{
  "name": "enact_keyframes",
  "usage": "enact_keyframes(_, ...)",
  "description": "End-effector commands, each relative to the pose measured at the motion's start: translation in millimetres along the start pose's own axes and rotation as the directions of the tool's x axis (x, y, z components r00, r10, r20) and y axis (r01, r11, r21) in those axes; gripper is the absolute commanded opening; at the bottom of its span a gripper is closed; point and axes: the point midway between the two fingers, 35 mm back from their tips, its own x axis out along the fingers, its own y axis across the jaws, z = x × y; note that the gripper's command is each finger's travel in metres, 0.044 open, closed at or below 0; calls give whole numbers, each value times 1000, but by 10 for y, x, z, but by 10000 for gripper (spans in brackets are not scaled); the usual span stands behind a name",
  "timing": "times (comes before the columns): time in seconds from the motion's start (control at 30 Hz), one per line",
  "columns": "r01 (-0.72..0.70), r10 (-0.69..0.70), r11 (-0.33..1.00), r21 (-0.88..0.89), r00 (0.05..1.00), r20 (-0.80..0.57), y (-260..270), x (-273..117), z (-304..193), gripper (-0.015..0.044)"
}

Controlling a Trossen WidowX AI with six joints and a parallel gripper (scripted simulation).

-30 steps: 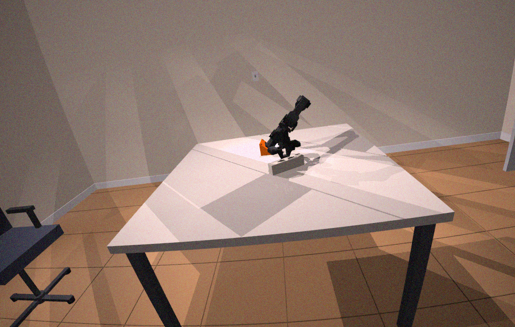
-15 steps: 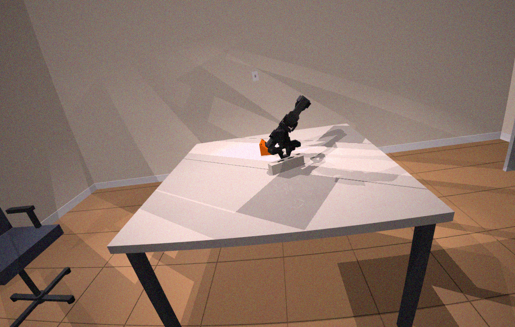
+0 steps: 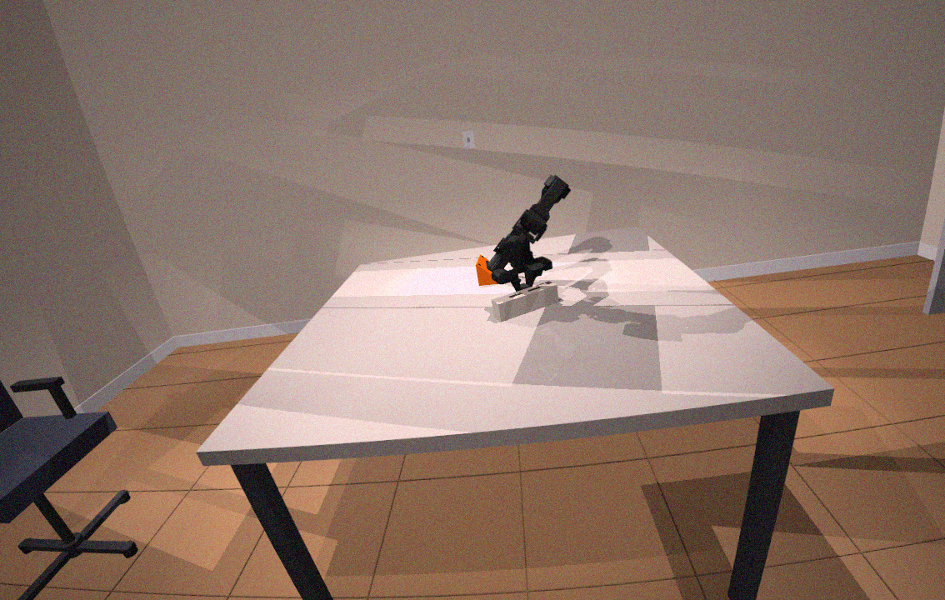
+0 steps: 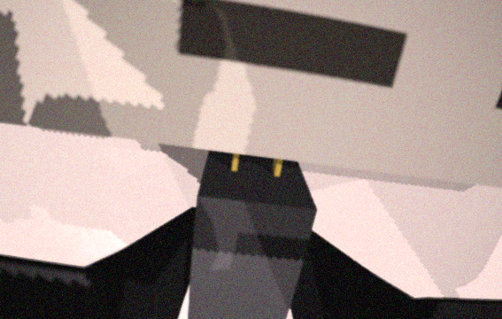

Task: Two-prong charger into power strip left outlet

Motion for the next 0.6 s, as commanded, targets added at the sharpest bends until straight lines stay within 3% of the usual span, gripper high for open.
enact_keyframes(0.0,-1,1,1000,2,1000,4,0,-4,18,0)
enact_keyframes(0.57,-1,1,1000,2,1000,4,0,-8,67,0)
